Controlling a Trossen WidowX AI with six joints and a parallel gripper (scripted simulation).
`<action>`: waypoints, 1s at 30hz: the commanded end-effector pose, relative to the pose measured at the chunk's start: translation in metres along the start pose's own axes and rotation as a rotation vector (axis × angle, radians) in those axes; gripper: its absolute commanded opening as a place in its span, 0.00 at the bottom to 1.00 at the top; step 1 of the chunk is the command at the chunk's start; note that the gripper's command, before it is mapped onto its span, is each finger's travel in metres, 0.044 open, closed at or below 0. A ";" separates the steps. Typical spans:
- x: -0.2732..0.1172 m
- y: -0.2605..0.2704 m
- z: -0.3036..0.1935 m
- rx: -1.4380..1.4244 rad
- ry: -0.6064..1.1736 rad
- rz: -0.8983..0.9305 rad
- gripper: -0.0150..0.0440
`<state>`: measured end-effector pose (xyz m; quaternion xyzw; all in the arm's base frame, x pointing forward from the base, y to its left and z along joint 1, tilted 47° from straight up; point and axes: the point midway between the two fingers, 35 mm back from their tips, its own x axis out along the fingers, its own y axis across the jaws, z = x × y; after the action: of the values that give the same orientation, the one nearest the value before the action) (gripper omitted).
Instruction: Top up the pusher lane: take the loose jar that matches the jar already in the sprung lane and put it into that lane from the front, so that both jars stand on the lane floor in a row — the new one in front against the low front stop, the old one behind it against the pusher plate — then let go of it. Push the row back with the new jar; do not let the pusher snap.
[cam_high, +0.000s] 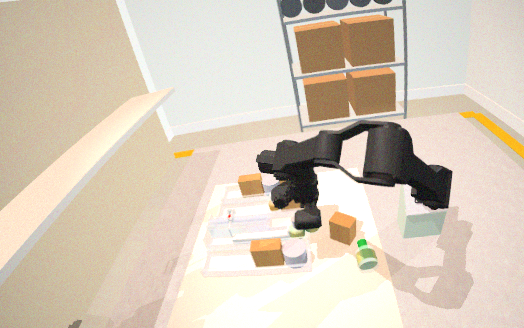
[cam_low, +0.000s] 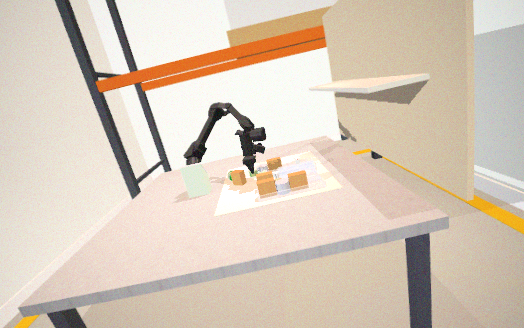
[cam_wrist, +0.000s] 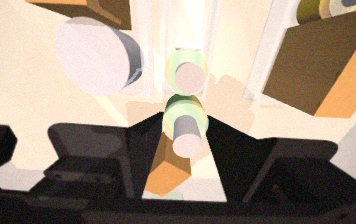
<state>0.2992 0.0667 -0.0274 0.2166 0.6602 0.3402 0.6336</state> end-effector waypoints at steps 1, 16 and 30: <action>-0.002 0.001 0.012 -0.021 -0.023 -0.002 0.25; -0.003 0.001 0.018 -0.022 -0.023 -0.002 0.25; -0.004 0.002 0.024 -0.022 -0.023 -0.002 0.25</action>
<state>0.3112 0.0687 -0.0264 0.2151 0.6612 0.3397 0.6334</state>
